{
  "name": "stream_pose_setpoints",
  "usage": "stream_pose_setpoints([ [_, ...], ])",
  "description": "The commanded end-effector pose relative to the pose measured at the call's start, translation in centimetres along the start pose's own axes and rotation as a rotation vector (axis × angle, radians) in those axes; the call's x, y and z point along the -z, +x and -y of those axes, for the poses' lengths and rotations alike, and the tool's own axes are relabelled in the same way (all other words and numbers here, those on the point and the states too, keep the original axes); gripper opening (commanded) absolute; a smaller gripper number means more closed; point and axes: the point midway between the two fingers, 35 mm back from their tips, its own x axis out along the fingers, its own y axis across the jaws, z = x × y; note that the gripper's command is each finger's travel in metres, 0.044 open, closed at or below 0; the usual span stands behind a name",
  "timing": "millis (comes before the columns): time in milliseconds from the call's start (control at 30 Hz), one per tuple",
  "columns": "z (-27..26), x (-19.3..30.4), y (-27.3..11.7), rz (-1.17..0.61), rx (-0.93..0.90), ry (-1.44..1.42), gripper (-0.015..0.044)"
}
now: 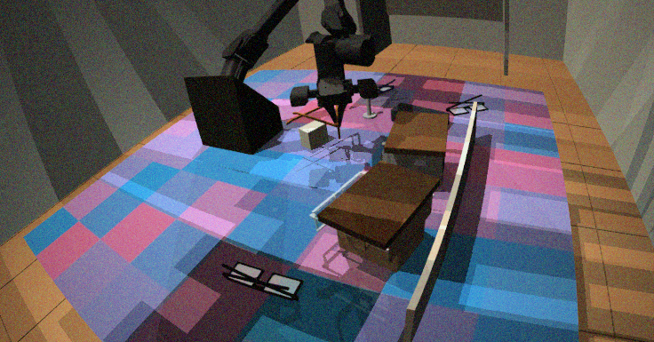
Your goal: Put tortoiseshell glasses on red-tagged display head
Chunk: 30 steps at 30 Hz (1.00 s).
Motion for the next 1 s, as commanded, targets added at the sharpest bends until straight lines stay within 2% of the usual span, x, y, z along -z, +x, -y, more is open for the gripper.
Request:
stream_pose_setpoints([
  [0, -0.1, 0.0, -2.4, 0.003, -0.004, -0.010, 0.0000],
  [300, -0.8, 0.5, -3.3, 0.006, 0.001, -0.082, 0.0000],
  [967, -10.0, 11.9, -2.9, 0.031, 0.037, -0.883, 0.0000],
])
